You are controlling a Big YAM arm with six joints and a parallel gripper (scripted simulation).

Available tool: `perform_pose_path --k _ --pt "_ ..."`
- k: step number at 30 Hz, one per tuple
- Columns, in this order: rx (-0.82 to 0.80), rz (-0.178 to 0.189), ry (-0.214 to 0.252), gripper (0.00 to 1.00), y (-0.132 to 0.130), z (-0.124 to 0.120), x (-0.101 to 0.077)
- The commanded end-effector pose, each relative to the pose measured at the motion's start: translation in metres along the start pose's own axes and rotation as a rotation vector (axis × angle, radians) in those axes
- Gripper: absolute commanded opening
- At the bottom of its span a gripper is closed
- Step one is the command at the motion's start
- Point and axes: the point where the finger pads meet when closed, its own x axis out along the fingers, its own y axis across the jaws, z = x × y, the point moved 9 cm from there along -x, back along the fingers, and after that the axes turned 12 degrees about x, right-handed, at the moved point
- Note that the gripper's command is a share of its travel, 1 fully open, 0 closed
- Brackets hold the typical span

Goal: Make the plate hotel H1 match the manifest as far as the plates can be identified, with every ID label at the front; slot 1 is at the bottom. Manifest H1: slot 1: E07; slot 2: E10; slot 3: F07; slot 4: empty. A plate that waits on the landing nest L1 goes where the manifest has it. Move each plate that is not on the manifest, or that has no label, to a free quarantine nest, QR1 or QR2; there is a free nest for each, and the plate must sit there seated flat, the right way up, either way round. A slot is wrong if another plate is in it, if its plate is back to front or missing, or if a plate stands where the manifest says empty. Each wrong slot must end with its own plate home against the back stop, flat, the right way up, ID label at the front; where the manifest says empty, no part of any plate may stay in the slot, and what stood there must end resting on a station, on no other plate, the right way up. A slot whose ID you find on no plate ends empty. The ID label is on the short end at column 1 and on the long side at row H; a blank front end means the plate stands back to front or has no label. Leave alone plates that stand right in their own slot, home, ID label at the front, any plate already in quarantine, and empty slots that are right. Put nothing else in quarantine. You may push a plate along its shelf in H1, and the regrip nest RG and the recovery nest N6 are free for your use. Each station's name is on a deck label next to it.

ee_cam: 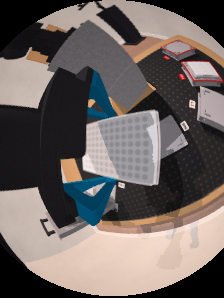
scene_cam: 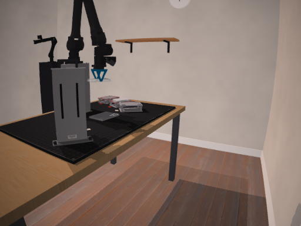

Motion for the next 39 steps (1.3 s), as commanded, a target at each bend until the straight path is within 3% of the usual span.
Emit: perform_pose_path --k 1,14,19,21,39 --pt "-0.133 -0.026 -0.014 0.86 0.008 0.014 -0.006" --pt "-0.389 -0.025 -0.014 0.86 0.035 0.040 -0.006" --pt "-0.479 -0.025 -0.011 0.86 0.032 0.038 -0.006" --pt "-0.474 -0.001 0.001 0.86 0.035 0.033 0.008" --pt "-0.473 -0.020 -0.009 0.86 0.026 0.038 0.049"
